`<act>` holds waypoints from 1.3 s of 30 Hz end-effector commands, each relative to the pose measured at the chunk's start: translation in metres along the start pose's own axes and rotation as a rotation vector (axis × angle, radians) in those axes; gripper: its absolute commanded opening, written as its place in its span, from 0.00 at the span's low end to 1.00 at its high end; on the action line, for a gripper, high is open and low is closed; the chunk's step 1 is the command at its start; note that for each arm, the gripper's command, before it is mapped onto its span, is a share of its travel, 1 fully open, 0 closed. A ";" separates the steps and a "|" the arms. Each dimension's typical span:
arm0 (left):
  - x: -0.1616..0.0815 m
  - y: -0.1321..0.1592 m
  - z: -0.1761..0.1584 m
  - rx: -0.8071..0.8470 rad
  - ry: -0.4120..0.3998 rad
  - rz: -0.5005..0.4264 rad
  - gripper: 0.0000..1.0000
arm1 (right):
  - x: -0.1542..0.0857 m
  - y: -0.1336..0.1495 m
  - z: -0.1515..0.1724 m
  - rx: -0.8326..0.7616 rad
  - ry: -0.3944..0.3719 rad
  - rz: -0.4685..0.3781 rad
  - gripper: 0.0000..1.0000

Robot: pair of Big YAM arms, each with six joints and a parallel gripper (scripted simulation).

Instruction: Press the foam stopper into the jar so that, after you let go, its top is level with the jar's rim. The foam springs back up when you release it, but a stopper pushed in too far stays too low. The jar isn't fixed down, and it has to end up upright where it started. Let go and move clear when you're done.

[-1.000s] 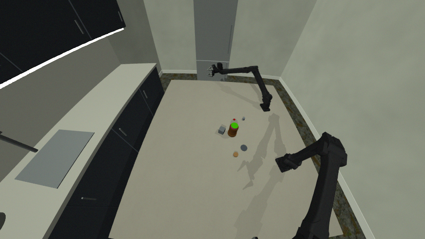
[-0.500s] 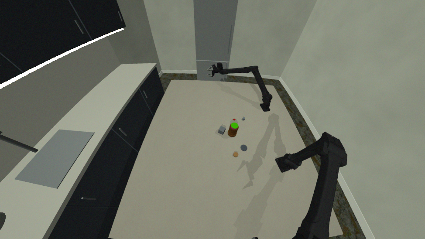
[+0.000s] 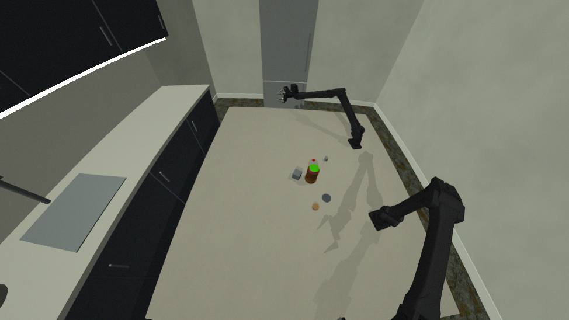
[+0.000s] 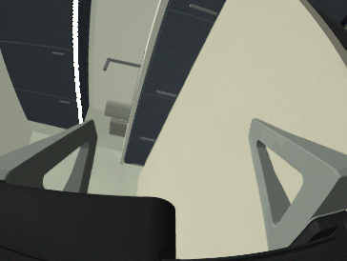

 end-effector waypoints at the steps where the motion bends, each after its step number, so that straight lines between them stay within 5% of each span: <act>1: -0.015 -0.021 -0.017 0.037 0.013 -0.049 0.98 | 0.001 -0.015 0.023 -0.048 -0.019 -0.011 1.00; 5: -0.015 -0.021 -0.017 0.037 0.013 -0.049 0.98 | 0.001 -0.015 0.023 -0.048 -0.019 -0.011 1.00; 6: -0.015 -0.021 -0.017 0.037 0.013 -0.049 0.98 | 0.001 -0.015 0.023 -0.048 -0.019 -0.011 0.00; 22: -0.012 -0.019 -0.014 0.031 0.011 -0.042 0.98 | 0.001 -0.015 0.022 -0.046 -0.018 -0.010 0.00; 23: 0.000 -0.007 -0.020 0.043 0.017 -0.010 0.98 | 0.015 -0.019 0.056 -0.108 -0.046 -0.003 0.00; 26: 0.009 0.006 -0.018 0.048 0.008 0.018 0.98 | 0.015 0.002 0.035 -0.045 -0.014 0.014 0.00; 32: 0.018 0.011 -0.037 0.124 -0.002 0.028 0.98 | 0.027 0.005 0.055 -0.086 -0.015 0.011 0.00; 36: 0.040 0.039 -0.041 0.171 -0.025 0.088 0.98 | 0.038 0.011 0.073 -0.122 -0.014 0.009 0.00; 38: 0.040 0.039 -0.041 0.171 -0.025 0.088 0.98 | 0.038 0.011 0.073 -0.122 -0.014 0.009 0.00; 39: 0.032 0.015 -0.061 0.224 -0.017 0.039 0.98 | 0.042 0.007 0.086 -0.150 -0.022 0.004 0.00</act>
Point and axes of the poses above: on each arm, the point where the finger pads meet when closed, its own x axis out along the fingers, its own z axis across the jaws, y = z × x, the point moved 5 cm from there along -x, back along the fingers, and after that the axes turned 7 degrees about -x, right-handed, at the moved point
